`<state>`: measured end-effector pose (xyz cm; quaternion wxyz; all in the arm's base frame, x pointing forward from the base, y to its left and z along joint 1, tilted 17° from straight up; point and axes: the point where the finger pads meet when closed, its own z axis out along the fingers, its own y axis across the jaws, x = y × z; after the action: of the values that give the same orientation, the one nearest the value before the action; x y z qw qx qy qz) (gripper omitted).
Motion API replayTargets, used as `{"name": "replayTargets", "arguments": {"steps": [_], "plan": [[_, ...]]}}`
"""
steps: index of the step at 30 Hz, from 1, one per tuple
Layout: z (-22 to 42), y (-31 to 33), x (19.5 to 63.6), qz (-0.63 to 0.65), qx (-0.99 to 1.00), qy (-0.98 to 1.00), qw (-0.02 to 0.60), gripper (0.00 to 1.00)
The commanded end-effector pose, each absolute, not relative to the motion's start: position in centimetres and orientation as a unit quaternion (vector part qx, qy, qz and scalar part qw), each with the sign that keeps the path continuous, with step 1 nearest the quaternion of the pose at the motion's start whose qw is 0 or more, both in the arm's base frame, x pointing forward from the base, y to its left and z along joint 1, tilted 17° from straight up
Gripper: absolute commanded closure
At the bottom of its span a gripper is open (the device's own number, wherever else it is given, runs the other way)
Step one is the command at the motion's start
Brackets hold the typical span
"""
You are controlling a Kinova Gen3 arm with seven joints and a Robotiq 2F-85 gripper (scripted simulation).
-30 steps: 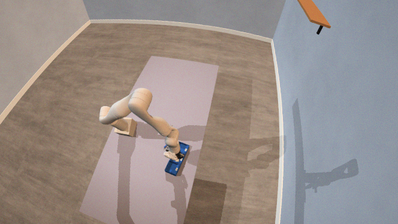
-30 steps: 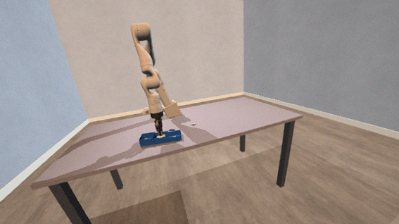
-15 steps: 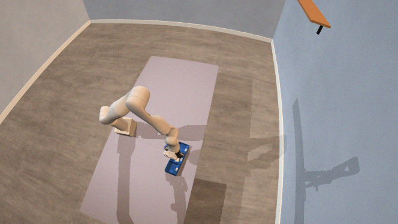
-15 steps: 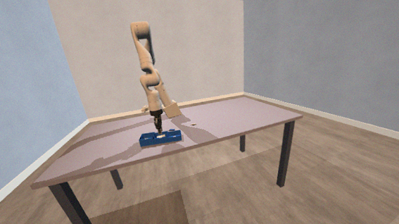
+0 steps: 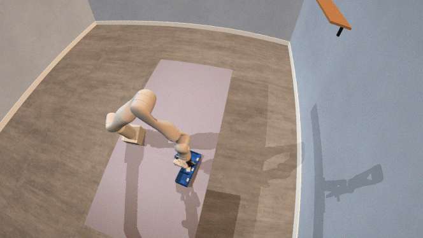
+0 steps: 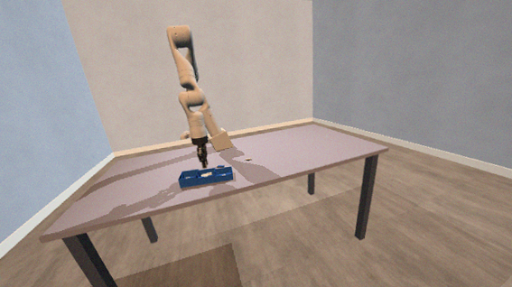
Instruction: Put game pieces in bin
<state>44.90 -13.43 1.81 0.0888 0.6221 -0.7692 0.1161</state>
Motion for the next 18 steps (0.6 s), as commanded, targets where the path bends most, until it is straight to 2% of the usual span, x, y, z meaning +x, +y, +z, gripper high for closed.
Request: {"name": "replayTargets", "arguments": {"steps": [1,7,8,18], "plan": [[2.1,-13.3,45.1,0.118,0.623,-0.769,0.086,0.68],[2.1,-13.3,45.1,0.118,0.623,-0.769,0.086,0.68],[2.4,-13.2,45.1,0.118,0.623,-0.769,0.086,0.0],[6.3,-12.0,45.1,0.118,0.623,-0.769,0.086,0.0]]}}
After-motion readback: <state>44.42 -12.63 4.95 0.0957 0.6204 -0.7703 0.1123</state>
